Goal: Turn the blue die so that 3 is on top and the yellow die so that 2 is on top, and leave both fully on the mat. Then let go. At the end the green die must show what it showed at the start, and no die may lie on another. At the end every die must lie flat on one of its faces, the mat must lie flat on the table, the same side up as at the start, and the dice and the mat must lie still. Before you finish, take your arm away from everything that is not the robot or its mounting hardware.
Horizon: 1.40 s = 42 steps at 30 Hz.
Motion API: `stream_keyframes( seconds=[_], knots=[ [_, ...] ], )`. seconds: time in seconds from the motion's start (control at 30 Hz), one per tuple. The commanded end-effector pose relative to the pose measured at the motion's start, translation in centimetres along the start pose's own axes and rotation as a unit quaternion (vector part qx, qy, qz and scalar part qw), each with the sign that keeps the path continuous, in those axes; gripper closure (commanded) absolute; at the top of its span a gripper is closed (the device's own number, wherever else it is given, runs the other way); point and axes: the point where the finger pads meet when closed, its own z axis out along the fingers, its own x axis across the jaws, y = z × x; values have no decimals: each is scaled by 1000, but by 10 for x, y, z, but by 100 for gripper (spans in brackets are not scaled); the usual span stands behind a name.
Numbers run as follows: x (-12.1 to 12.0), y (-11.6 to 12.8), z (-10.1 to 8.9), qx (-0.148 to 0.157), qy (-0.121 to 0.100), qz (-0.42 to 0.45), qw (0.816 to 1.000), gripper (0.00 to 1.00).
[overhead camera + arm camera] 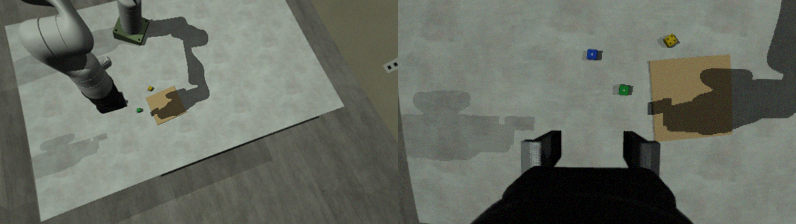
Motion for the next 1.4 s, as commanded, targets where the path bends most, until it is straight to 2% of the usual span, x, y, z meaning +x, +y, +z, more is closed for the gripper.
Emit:
stream_keyframes(
  seconds=[0.0, 0.23, 0.27, 0.5, 0.53, 0.8, 0.83, 1.03, 1.07, 1.37],
  knots=[
    [-3, -10, 10, 9, 5, 1, 1000, 0],
    [-3, -10, 10, 9, 5, 1, 1000, 0],
    [-7, -19, 20, 18, 9, 0, 1000, 0],
    [-7, -19, 20, 18, 9, 0, 1000, 0],
    [-10, -29, 28, 27, 13, -1, 1000, 0],
    [-10, -29, 28, 27, 13, -1, 1000, 0],
    [-12, -37, 36, 34, 17, -2, 999, 0],
    [-12, -37, 36, 34, 17, -2, 999, 0],
    [-13, -44, 42, 40, 20, -2, 999, 0],
    [-13, -44, 42, 40, 20, -2, 999, 0]
  ],
)
